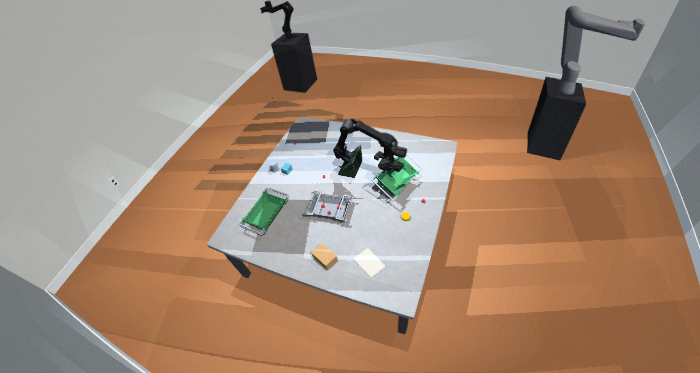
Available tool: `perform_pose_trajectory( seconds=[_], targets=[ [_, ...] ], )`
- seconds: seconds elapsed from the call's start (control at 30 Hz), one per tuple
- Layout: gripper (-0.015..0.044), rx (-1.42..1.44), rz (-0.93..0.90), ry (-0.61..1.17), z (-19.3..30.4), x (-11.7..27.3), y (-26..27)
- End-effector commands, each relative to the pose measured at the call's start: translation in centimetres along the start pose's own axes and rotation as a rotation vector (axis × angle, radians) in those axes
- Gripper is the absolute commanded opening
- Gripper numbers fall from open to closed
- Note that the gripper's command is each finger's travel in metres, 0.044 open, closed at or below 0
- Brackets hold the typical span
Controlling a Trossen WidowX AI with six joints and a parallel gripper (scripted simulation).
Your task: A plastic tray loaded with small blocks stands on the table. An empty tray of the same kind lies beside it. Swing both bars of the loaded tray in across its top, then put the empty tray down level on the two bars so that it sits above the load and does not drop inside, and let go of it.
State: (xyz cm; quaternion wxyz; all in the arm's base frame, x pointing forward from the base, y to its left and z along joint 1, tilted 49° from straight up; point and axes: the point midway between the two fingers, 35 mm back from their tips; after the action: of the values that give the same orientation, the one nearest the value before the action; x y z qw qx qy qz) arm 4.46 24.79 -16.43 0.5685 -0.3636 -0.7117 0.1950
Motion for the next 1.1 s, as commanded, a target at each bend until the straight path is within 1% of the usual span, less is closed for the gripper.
perform_pose_trajectory(
  seconds=[0.0, 0.63, 1.07],
  targets=[
    [0.0000, -0.007, -0.022, 0.008, 0.3, 1.9, 1.5],
    [0.0000, -0.007, -0.024, 0.008, 0.6, 6.8, 3.9],
    [0.0000, -0.007, -0.024, 0.008, 0.6, 7.0, 3.9]
  ],
)
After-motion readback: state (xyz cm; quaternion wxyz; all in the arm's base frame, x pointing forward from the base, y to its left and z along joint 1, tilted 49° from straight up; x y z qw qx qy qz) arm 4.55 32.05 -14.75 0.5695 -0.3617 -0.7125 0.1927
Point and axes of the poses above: the point midway between the two fingers, 35 mm back from their tips, its own x axis back along the fingers, its own y axis across the jaws, z = x × y, and after that the axes turned 1 degree about x, right-handed
